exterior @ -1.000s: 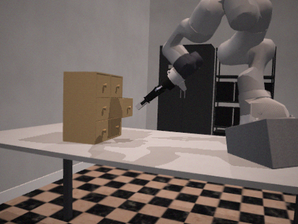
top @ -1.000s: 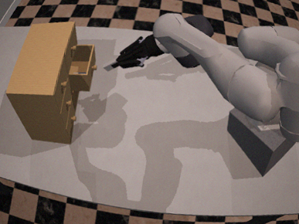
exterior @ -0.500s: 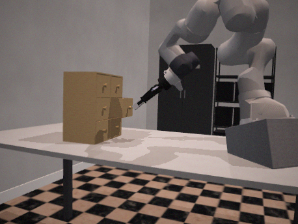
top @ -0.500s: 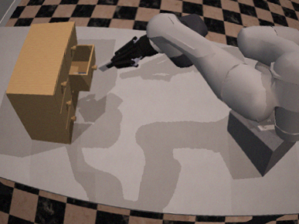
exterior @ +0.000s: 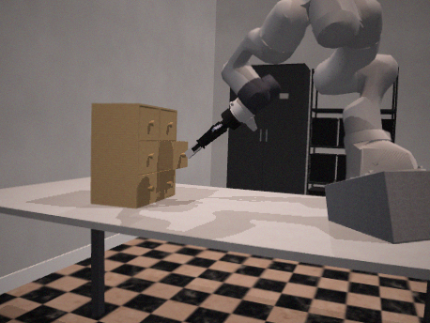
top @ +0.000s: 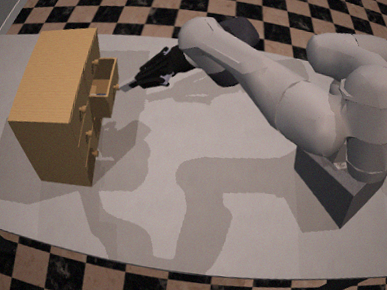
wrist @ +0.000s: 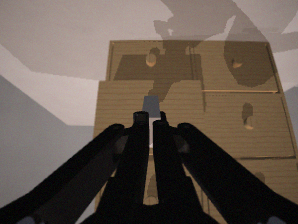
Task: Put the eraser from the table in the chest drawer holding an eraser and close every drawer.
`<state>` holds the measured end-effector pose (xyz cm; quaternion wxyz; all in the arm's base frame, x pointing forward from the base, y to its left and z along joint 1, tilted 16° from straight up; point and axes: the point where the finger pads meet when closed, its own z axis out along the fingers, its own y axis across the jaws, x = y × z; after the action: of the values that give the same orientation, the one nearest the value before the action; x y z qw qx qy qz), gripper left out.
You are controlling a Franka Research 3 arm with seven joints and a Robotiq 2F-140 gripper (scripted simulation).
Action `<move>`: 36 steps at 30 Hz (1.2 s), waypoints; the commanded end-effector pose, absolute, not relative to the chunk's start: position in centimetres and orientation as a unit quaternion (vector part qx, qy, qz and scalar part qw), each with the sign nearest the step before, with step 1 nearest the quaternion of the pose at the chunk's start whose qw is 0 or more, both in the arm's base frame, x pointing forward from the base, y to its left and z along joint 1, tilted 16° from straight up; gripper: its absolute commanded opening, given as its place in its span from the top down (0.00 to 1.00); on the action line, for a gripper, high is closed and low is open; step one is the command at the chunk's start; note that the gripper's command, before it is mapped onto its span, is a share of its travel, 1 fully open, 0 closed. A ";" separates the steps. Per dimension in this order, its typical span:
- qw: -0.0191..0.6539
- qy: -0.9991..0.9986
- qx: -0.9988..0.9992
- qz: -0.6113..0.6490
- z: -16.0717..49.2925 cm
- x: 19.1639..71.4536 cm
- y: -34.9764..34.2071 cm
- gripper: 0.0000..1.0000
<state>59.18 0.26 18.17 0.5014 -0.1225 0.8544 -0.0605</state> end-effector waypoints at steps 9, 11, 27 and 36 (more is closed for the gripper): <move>0.501 0.855 -0.117 -0.060 18.5 60.9 0.4 1.00; 0.501 0.855 -0.117 -0.060 18.6 61.2 0.5 1.00; 0.501 0.855 -0.117 -0.060 18.9 63.1 0.8 1.00; 0.501 0.855 -0.117 -0.060 19.0 63.7 0.9 1.00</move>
<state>63.64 1.06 19.10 0.5023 -0.1217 0.8539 -0.0604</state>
